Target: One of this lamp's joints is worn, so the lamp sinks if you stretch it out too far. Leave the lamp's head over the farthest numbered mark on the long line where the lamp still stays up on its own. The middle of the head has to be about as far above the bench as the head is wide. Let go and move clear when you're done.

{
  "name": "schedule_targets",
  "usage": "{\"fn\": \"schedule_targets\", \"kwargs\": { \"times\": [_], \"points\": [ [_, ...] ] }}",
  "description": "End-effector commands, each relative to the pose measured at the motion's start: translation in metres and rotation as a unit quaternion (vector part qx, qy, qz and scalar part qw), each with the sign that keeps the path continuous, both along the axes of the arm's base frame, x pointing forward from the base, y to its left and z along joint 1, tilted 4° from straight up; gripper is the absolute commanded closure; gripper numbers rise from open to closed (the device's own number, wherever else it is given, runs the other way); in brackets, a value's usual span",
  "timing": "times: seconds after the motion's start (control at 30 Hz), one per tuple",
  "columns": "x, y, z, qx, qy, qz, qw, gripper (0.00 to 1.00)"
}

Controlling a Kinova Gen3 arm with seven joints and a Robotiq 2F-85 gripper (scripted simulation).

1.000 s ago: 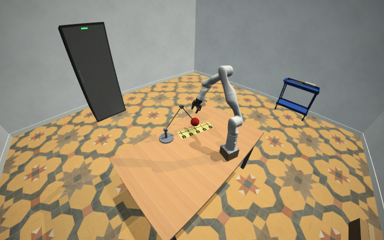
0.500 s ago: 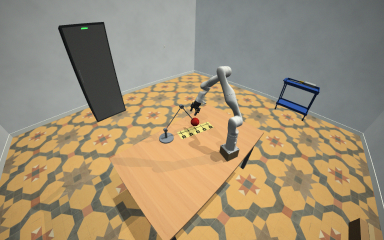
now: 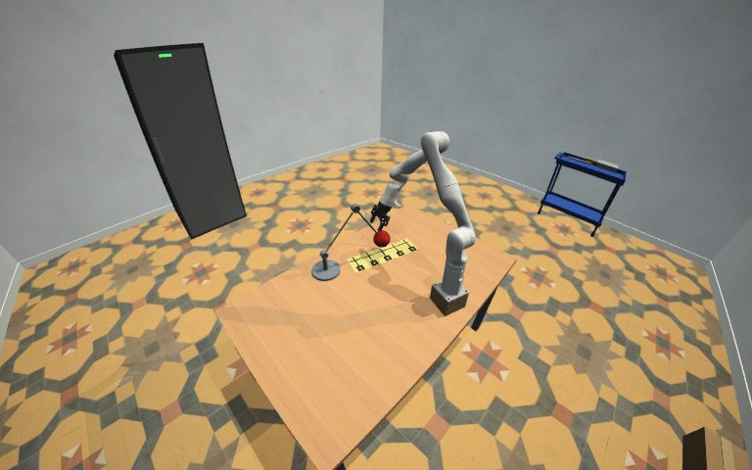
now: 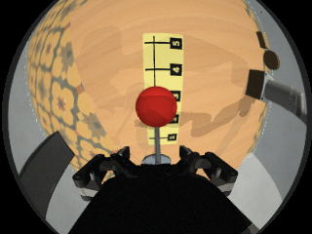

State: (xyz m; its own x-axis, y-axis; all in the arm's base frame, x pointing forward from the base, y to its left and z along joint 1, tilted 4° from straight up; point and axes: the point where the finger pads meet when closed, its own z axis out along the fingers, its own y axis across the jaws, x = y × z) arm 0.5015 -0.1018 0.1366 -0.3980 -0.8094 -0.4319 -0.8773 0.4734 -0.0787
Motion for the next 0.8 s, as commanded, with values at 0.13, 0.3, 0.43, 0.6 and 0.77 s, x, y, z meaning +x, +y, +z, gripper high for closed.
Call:
{"fn": "schedule_targets", "kwargs": {
  "times": [0.13,0.3,0.43,0.6,0.77],
  "points": [
    [0.002,0.01,-0.007,0.005,0.0,0.006,1.0,0.0],
    [0.003,0.014,-0.01,0.008,0.0,0.008,1.0,0.0],
    [0.004,0.018,-0.012,0.01,0.0,0.01,1.0,0.0],
    [0.004,0.018,-0.012,0.01,0.0,0.01,1.0,0.0],
    [0.004,0.018,-0.012,0.01,0.0,0.01,1.0,0.0]
  ]
}}
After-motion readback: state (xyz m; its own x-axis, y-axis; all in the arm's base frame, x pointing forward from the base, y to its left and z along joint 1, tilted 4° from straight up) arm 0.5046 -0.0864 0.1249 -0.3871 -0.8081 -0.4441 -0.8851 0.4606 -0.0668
